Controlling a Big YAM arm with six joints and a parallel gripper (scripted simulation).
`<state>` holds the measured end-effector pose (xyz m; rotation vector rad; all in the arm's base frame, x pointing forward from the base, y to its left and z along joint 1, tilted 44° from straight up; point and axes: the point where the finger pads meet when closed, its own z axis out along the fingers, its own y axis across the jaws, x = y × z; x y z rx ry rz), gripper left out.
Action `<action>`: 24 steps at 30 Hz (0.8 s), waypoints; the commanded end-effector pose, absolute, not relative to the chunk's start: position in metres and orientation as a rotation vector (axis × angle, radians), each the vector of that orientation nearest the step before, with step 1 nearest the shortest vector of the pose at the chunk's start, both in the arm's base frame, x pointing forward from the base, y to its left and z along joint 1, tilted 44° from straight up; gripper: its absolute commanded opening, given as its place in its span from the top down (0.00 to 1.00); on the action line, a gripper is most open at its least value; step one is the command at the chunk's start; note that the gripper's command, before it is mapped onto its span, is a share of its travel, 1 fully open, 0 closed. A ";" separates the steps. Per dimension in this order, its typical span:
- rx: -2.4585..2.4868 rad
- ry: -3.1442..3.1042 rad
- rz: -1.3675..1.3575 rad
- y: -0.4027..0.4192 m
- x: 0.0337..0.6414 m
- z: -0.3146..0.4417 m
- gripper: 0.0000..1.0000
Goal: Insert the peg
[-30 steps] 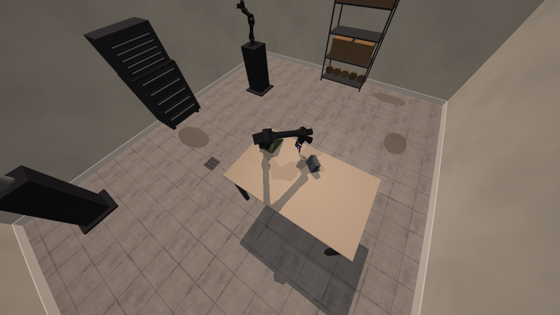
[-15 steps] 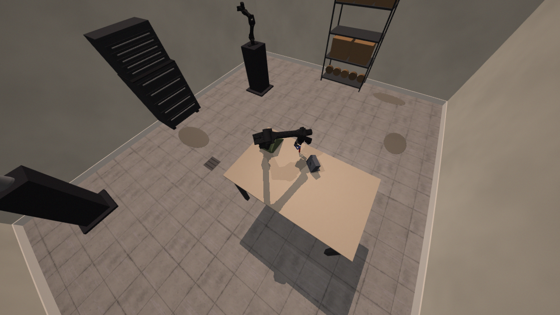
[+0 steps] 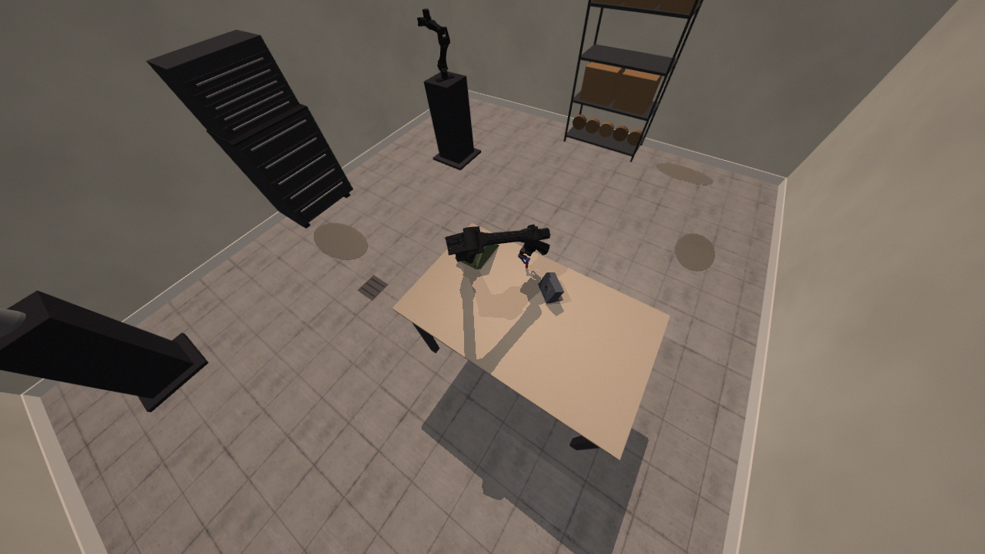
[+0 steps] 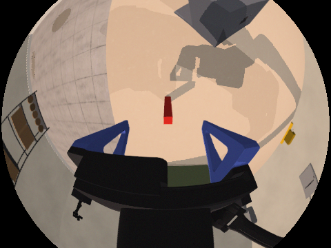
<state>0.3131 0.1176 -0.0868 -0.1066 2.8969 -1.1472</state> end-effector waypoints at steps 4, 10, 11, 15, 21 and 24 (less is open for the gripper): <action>-0.110 2.907 -1.161 0.104 0.311 -0.096 0.00; -0.110 2.907 -1.162 0.098 0.310 -0.102 0.00; -0.110 2.907 -1.162 0.097 0.310 -0.103 0.00; -0.110 2.906 -1.162 0.093 0.310 -0.106 0.00; -0.110 2.906 -1.162 0.090 0.310 -0.108 0.00; -0.110 2.906 -1.162 0.089 0.309 -0.109 0.00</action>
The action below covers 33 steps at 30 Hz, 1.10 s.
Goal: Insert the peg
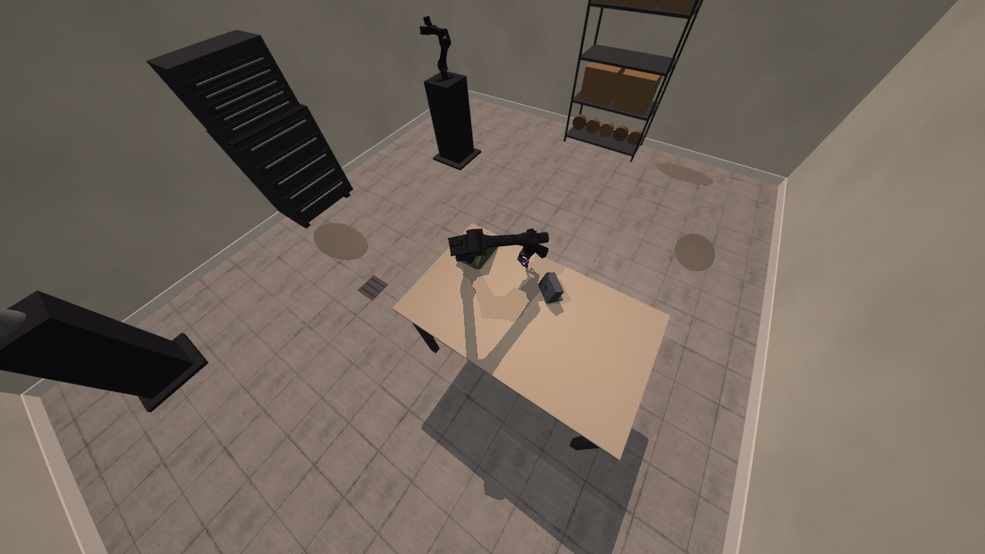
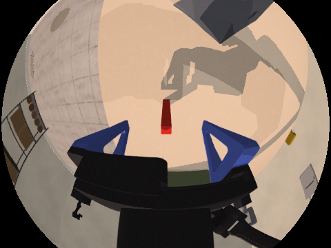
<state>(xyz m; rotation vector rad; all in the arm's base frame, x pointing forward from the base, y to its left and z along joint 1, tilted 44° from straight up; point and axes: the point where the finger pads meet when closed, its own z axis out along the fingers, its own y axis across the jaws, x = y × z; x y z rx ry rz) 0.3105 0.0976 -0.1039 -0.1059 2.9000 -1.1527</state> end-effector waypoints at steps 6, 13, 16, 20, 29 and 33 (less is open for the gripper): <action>-0.110 2.906 -1.162 0.086 0.309 -0.111 0.00; -0.108 2.895 -1.142 0.098 0.313 -0.104 0.57; -0.108 2.895 -1.142 0.098 0.313 -0.104 0.91; -0.108 2.895 -1.142 0.098 0.313 -0.104 1.00; -0.109 2.900 -1.150 0.104 0.312 -0.099 1.00; -0.110 2.906 -1.159 0.119 0.312 -0.083 1.00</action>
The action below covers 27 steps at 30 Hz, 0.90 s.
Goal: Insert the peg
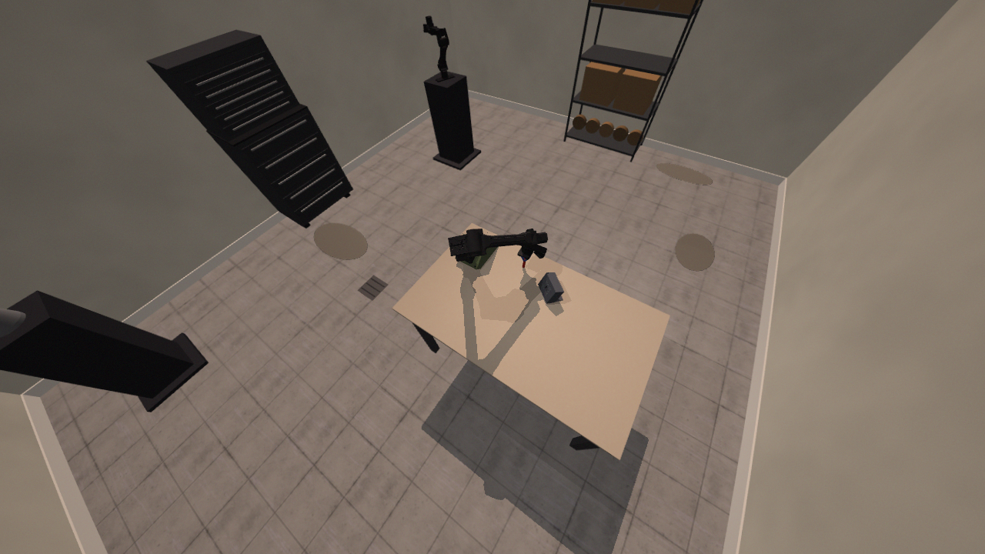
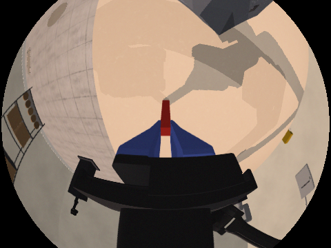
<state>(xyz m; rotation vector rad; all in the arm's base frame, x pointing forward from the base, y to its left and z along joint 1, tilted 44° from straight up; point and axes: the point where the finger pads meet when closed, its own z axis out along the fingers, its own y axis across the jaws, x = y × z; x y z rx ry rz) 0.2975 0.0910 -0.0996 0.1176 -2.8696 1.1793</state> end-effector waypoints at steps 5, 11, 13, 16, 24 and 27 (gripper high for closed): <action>0.111 -2.925 1.168 0.128 0.305 -0.069 1.00; 0.111 -2.925 1.167 0.141 0.300 -0.053 1.00; 0.111 -2.925 1.167 0.141 0.300 -0.053 1.00; 0.111 -2.925 1.167 0.147 0.300 -0.046 1.00; 0.111 -2.925 1.167 0.161 0.298 -0.031 1.00; 0.125 -2.846 1.182 0.128 0.279 -0.046 1.00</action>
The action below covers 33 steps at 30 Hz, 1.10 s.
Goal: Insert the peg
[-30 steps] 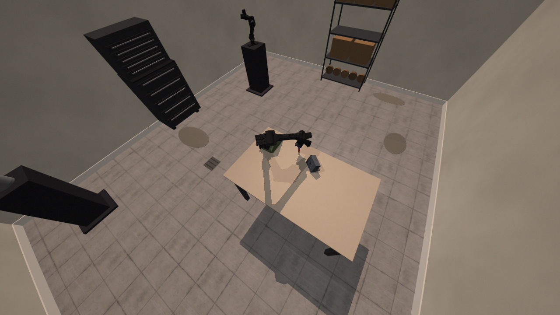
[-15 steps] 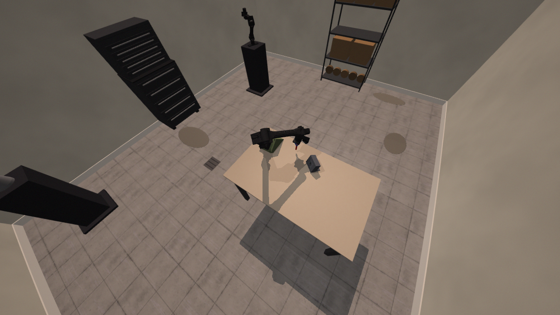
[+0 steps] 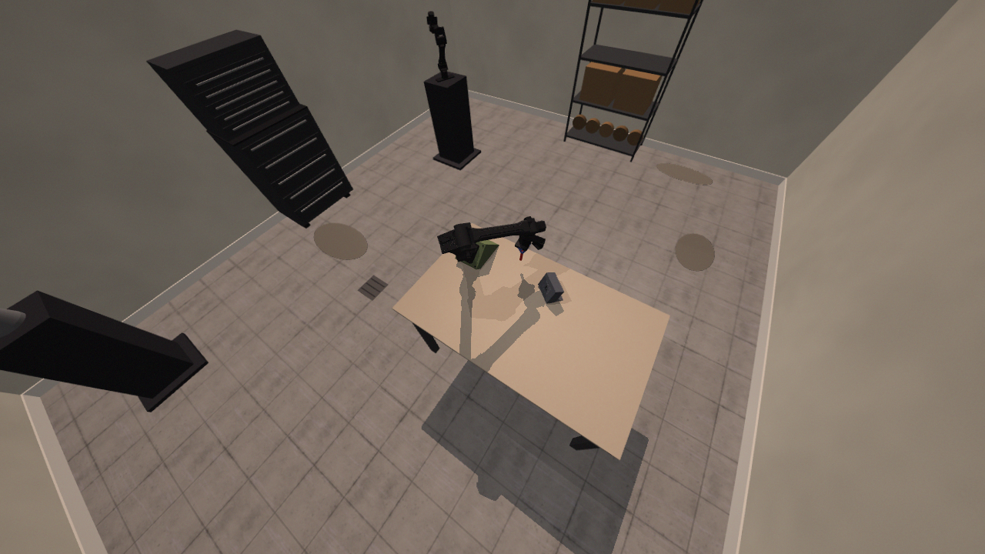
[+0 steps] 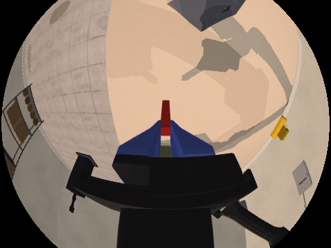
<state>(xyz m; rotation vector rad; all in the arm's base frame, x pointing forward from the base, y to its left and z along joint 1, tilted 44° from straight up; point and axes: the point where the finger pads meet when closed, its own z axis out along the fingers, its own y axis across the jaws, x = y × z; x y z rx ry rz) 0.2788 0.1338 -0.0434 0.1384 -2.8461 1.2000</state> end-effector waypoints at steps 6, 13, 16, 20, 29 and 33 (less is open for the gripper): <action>0.084 -2.868 1.122 0.125 0.280 -0.044 1.00; 0.012 -2.895 1.017 0.119 0.284 -0.044 1.00; -0.018 -2.905 0.972 0.116 0.285 -0.045 1.00; -0.037 -2.913 0.942 0.115 0.287 -0.045 1.00; -0.122 -2.946 0.805 0.108 0.292 -0.045 1.00; -0.158 -2.961 0.745 0.105 0.295 -0.044 1.00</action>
